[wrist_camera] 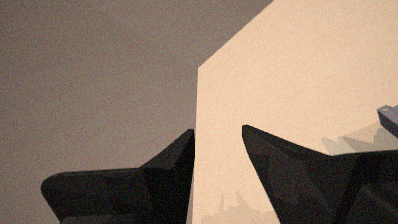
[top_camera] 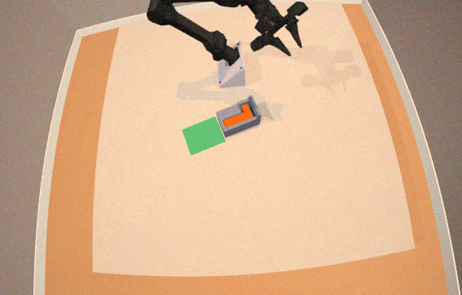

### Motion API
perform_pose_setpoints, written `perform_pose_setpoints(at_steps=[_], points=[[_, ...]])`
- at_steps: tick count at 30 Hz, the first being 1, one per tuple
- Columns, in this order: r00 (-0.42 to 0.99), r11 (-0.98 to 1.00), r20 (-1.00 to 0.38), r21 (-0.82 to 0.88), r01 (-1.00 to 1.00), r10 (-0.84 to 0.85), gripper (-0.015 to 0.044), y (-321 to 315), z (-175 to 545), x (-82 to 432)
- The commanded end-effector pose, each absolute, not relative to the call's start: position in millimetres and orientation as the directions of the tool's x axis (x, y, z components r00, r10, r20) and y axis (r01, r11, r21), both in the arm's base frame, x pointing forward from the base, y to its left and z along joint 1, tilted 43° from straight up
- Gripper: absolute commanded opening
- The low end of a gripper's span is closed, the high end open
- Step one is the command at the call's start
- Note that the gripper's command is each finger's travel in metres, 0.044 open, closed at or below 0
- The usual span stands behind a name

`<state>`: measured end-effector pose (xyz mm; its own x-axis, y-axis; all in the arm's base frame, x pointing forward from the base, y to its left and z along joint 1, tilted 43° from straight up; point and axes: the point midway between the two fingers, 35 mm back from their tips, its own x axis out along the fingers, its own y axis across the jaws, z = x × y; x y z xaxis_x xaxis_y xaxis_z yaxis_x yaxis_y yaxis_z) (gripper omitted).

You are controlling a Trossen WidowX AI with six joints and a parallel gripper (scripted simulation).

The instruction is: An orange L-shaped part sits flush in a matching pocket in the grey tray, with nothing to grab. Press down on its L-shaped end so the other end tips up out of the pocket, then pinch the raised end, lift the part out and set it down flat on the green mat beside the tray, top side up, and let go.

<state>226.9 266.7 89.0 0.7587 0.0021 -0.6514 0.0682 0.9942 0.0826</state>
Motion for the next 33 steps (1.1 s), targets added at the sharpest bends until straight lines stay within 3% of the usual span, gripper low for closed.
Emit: perform_pose_setpoints(at_steps=[1, 7, 11, 13, 23, 33], points=[[0.592, 0.961, -0.759, -0.254, 0.111, -0.269, 0.018, 208, 56, 259], [0.249, 0.821, -0.796, -0.57, -0.005, -0.551, 0.018, 129, 33, 270], [-0.023, 0.747, -0.753, -0.648, -0.148, -0.658, 0.018, 81, 30, 264], [-0.082, 0.737, -0.737, -0.651, -0.181, -0.671, 0.018, 71, 30, 262], [-0.09, 0.736, -0.735, -0.651, -0.186, -0.673, 0.018, 69, 28, 261], [-0.089, 0.734, -0.733, -0.653, -0.185, -0.674, 0.018, 20, -24, 255]])
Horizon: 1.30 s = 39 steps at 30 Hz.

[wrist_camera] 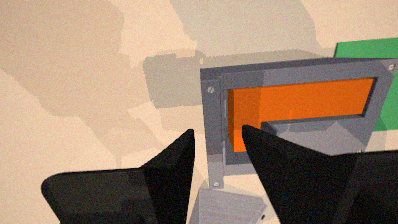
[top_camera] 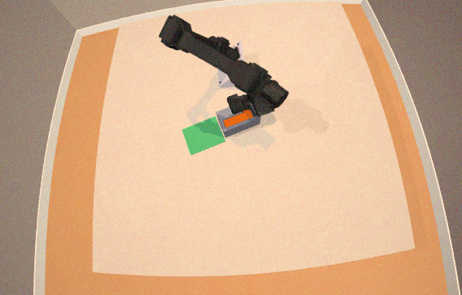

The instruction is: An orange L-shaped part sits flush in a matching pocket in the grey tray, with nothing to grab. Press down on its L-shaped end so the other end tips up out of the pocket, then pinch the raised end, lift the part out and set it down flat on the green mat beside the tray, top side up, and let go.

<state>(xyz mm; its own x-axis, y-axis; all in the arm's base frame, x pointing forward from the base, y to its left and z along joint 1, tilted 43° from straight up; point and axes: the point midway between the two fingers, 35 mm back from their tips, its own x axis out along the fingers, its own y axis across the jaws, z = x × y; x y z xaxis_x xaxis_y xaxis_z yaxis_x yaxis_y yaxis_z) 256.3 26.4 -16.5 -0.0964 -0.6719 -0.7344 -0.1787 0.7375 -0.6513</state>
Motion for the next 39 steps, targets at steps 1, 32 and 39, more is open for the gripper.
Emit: perform_pose_setpoints(at_steps=[1, 32, 39], points=[[-0.089, 0.734, -0.733, -0.653, -0.185, -0.674, 0.018, 20, -24, 255], [-0.089, 0.733, -0.732, -0.654, -0.185, -0.675, 0.018, -5, -50, 251], [-0.089, 0.733, -0.732, -0.654, -0.185, -0.675, 0.018, -5, -50, 251]])
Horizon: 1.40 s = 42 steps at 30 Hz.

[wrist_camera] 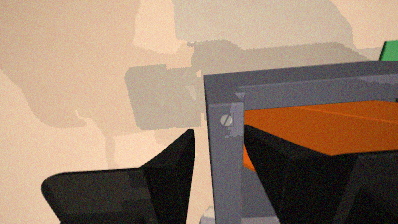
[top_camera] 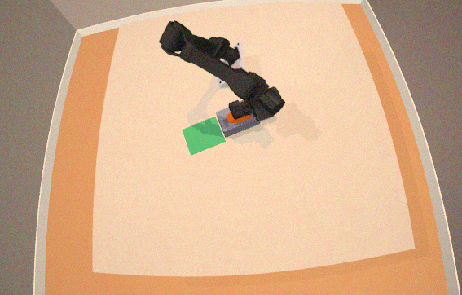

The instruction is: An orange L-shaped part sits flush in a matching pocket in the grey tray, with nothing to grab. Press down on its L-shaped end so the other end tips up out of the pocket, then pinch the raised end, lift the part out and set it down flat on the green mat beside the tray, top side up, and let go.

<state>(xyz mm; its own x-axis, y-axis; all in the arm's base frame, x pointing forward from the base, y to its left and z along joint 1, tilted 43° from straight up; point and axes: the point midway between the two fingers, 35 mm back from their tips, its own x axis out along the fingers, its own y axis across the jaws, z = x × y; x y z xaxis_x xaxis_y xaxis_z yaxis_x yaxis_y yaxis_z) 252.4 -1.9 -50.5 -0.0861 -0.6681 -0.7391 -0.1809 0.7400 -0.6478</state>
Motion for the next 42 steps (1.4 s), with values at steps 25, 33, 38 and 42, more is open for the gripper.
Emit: perform_pose_setpoints(at_steps=[25, 33, 38, 42], points=[[-0.089, 0.737, -0.735, -0.65, -0.186, -0.672, 0.018, 43, -11, 260], [-0.09, 0.736, -0.734, -0.651, -0.186, -0.673, 0.018, 70, 30, 261], [-0.078, 0.736, -0.737, -0.651, -0.188, -0.671, 0.018, 69, 27, 263], [-0.078, 0.736, -0.737, -0.651, -0.188, -0.671, 0.018, 69, 27, 263]])
